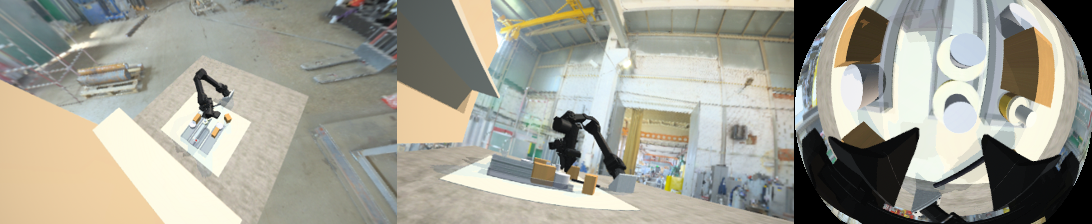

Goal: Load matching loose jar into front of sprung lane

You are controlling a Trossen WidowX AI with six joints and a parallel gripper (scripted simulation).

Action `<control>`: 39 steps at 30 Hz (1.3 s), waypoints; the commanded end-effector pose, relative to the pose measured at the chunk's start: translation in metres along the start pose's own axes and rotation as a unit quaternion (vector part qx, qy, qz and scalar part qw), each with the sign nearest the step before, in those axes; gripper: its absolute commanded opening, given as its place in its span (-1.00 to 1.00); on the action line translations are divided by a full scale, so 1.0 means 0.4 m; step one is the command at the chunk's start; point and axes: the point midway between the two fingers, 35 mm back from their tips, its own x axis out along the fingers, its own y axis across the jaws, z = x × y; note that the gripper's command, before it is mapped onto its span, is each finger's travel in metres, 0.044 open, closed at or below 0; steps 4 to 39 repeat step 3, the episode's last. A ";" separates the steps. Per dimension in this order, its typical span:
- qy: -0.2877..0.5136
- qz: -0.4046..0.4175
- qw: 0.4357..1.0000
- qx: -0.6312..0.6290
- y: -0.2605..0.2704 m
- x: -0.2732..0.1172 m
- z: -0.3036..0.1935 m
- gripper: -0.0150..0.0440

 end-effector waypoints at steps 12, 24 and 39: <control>0.000 0.003 1.000 0.001 0.002 -0.002 -0.052 0.54; 0.000 0.003 1.000 0.001 0.002 -0.002 -0.052 0.54; 0.000 0.003 1.000 0.001 0.002 -0.002 -0.052 0.54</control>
